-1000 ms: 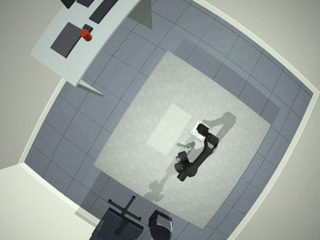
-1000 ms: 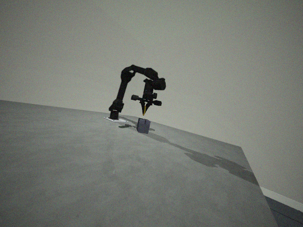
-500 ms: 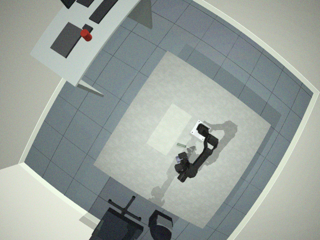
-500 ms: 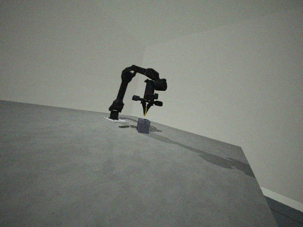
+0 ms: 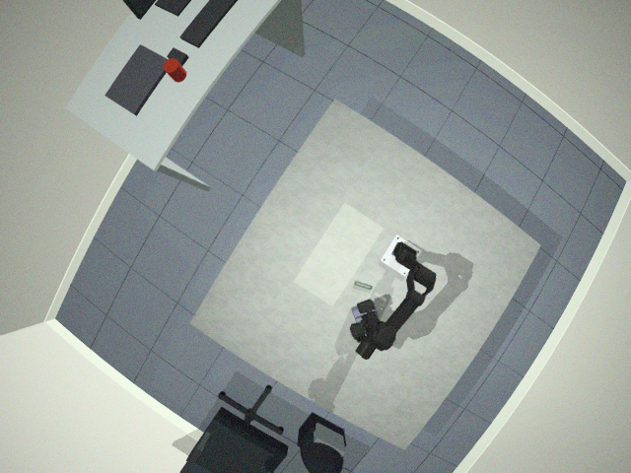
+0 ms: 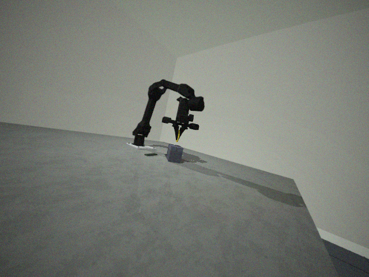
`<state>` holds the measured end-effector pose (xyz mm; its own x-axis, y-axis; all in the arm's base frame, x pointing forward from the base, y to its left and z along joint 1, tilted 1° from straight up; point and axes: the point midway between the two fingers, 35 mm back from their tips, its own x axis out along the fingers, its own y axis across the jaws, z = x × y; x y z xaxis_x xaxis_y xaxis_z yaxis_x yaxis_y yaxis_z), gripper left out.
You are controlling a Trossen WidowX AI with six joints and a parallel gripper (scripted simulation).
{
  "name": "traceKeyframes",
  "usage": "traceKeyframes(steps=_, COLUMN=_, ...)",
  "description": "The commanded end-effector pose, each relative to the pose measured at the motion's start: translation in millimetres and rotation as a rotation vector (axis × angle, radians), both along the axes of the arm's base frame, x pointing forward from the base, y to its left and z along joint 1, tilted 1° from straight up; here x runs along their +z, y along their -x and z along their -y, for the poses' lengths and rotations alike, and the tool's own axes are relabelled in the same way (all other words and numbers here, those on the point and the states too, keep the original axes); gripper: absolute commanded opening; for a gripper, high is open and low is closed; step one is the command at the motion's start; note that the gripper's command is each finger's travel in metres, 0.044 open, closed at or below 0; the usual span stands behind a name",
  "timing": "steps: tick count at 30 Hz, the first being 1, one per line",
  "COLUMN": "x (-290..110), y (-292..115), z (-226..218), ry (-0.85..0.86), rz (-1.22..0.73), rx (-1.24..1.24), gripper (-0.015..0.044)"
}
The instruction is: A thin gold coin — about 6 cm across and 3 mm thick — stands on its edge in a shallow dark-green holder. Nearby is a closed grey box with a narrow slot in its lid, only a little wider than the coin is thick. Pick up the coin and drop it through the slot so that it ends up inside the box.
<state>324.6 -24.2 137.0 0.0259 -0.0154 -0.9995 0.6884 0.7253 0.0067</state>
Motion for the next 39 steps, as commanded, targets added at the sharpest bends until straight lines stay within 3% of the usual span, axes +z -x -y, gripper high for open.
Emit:
traceKeyframes(steps=1, x=0.4, y=0.5, z=0.6, ry=0.000, rz=0.001, rx=-0.001, gripper=0.0000)
traceKeyframes(steps=39, x=-16.3, y=0.0, z=0.3, ry=0.000, rz=0.000, rx=0.006, gripper=0.0000)
